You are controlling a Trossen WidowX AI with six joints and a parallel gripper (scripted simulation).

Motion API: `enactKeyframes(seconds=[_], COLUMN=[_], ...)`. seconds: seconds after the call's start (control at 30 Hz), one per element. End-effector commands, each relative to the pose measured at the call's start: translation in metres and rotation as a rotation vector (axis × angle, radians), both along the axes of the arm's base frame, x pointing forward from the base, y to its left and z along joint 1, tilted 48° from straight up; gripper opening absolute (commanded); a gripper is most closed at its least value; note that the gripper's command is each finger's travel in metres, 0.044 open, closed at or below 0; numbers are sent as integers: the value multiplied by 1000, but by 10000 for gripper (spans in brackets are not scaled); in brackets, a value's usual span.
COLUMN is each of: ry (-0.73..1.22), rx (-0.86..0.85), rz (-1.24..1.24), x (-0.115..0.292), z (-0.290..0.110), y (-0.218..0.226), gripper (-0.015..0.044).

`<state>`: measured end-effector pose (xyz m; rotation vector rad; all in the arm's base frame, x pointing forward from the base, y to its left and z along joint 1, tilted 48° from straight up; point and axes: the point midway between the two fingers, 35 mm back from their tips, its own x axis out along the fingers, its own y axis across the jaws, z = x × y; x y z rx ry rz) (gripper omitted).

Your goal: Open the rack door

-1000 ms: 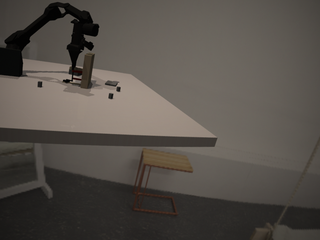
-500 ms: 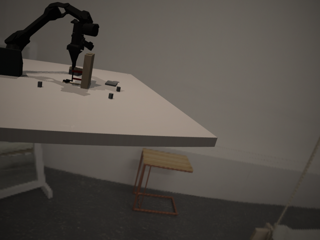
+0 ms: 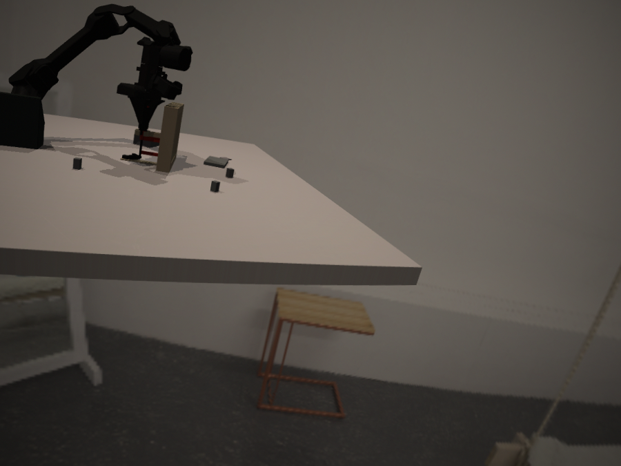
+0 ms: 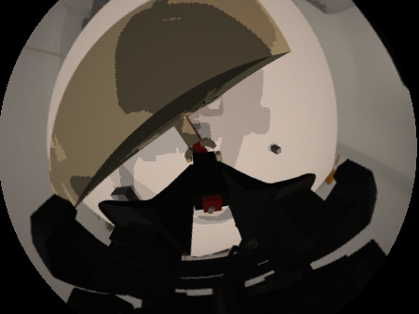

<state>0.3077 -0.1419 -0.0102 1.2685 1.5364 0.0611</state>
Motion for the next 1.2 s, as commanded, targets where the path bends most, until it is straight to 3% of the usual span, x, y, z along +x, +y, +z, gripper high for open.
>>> enactKeyframes(seconds=[0.0,0.83,1.17], ry=[149,1028,1052], rx=[32,231,236], rz=[-143,-970,-992], x=[1,1,0], z=[0,0,0], y=[0,0,0], gripper=[16,16,16])
